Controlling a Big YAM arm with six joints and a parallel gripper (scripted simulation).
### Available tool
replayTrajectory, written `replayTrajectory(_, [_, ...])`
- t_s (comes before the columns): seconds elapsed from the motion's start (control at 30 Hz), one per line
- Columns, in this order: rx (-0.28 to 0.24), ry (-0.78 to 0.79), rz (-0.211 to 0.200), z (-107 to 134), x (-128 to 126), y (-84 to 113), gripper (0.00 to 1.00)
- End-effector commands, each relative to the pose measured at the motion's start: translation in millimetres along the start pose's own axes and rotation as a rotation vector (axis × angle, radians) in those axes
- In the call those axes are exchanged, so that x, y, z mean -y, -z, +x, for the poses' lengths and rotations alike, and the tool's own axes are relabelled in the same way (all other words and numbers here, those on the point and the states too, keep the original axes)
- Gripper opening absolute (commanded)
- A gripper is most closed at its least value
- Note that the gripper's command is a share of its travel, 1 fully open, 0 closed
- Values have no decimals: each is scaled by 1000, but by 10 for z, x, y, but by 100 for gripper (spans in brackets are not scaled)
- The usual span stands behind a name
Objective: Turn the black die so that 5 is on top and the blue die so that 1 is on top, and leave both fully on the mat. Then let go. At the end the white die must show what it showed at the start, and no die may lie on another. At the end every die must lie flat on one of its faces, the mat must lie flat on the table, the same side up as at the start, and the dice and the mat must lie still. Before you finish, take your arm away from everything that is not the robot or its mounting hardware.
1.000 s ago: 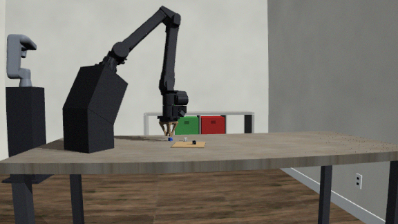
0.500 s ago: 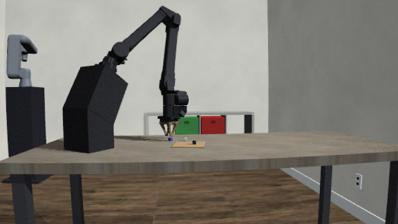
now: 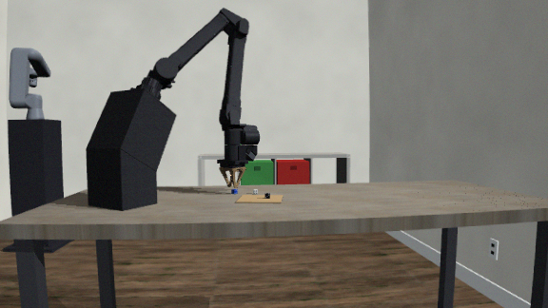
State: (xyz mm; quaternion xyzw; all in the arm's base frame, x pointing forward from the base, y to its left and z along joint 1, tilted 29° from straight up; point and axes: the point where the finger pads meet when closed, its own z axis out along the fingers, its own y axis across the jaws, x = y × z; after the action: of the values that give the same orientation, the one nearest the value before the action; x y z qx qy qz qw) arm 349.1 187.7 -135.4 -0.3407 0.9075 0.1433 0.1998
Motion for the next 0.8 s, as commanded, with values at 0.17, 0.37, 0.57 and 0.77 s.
replayTrajectory(0.17, [10,7,-1,-72,-38,22,31])
replayTrajectory(0.37, [10,7,-1,-72,-38,22,31])
replayTrajectory(0.57, [10,7,-1,-70,-40,22,31])
replayTrajectory(0.77, [10,7,-1,-44,-48,21,31])
